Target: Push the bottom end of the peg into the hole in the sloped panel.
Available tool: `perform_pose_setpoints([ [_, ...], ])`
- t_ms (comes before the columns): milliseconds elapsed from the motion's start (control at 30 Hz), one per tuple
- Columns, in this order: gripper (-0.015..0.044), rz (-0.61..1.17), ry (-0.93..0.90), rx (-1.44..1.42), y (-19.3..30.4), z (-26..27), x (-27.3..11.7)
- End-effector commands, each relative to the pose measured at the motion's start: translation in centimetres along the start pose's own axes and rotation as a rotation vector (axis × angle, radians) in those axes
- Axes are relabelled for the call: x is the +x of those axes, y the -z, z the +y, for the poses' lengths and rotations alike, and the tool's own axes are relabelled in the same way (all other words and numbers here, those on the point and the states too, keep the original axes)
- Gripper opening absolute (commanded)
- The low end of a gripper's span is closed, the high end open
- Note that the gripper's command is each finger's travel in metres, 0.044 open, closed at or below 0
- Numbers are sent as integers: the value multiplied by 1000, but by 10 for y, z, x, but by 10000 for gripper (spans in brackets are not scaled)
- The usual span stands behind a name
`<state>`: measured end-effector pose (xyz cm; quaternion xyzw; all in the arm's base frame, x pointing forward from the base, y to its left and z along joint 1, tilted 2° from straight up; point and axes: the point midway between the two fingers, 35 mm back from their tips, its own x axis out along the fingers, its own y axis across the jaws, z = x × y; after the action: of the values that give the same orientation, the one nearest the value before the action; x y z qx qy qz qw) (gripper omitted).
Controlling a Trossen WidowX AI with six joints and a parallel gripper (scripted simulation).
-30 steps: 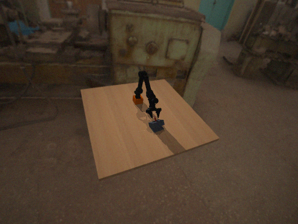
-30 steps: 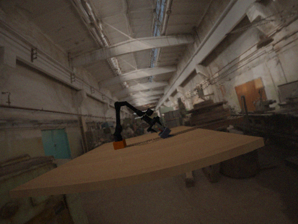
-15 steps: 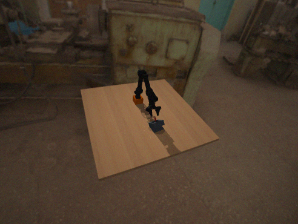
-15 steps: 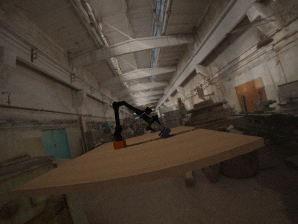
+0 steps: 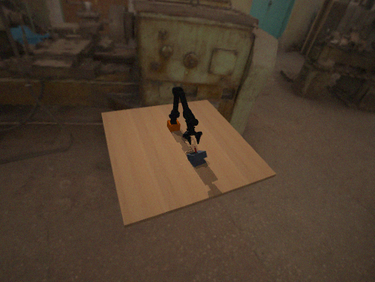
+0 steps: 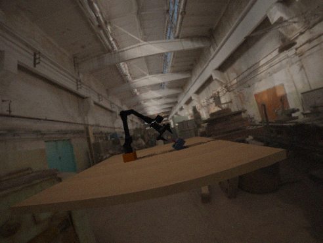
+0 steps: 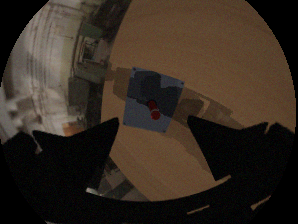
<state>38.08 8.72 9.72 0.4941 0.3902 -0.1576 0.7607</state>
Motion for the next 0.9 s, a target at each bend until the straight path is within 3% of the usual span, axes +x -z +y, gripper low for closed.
perform_pose_setpoints([
  [0, 440, 1, -9, -1, 0, 2, -7],
  [867, 440, 2, -8, 0, -1, -1, -37],
])
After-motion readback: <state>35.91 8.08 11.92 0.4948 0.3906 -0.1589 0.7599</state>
